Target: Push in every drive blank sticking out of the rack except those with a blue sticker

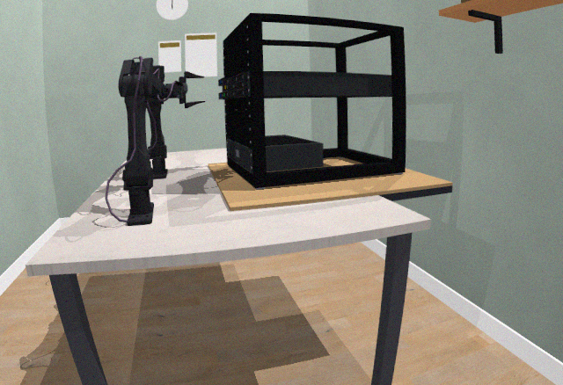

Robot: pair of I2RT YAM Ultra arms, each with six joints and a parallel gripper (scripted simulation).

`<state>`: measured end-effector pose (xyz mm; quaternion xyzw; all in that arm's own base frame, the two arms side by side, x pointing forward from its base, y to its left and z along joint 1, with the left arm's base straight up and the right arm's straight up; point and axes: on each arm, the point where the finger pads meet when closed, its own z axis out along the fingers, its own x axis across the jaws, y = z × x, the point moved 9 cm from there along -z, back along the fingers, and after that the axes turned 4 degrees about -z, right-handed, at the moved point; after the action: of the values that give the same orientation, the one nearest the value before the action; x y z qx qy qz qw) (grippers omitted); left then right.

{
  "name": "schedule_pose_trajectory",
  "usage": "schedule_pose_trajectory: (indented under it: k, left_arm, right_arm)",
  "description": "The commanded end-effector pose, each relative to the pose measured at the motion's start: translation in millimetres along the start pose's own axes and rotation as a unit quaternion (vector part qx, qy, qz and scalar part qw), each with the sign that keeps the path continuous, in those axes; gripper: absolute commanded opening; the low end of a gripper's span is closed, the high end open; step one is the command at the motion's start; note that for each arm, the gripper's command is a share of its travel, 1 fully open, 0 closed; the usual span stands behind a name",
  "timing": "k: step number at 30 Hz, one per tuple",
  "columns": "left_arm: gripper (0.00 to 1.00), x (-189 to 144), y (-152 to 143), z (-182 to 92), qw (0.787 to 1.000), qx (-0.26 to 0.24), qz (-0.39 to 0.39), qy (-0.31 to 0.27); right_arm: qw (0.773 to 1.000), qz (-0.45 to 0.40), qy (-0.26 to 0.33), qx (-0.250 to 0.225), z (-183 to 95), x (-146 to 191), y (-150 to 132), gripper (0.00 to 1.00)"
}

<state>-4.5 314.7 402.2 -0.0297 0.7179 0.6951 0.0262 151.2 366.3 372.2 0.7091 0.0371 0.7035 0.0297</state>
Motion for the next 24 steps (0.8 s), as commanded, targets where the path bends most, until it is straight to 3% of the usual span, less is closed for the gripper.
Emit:
schedule_pose_trajectory:
  k: [1,11,14,15,18,24]
  left_arm:
    - [1.00,1.2,13.6,-7.3,1.000,-0.017,0.004,0.006]
    - [1.00,1.2,13.6,-7.3,1.000,-0.017,0.004,0.006]
    - [1.00,1.2,13.6,-7.3,1.000,-0.017,0.004,0.006]
    - [1.00,1.2,13.6,-7.3,1.000,-0.017,0.004,0.006]
    - [1.00,1.2,13.6,-7.3,1.000,-0.017,0.004,0.006]
    - [1.00,1.2,13.6,-7.3,1.000,-0.017,0.004,0.006]
  right_arm:
    - [1.000,0.009,0.005,0.004,12.2,19.8,-15.4,1.00]
    - [1.000,0.015,0.005,0.004,30.9,25.2,-49.4,1.00]
    - [1.000,0.015,0.005,0.004,31.6,25.4,-50.8,1.00]
    - [0.999,0.033,0.009,0.002,28.2,39.9,-40.8,1.00]
    - [1.000,0.015,0.004,0.001,33.3,25.8,-53.3,1.00]
    - [1.000,0.023,0.006,0.001,32.3,32.5,-48.4,1.00]
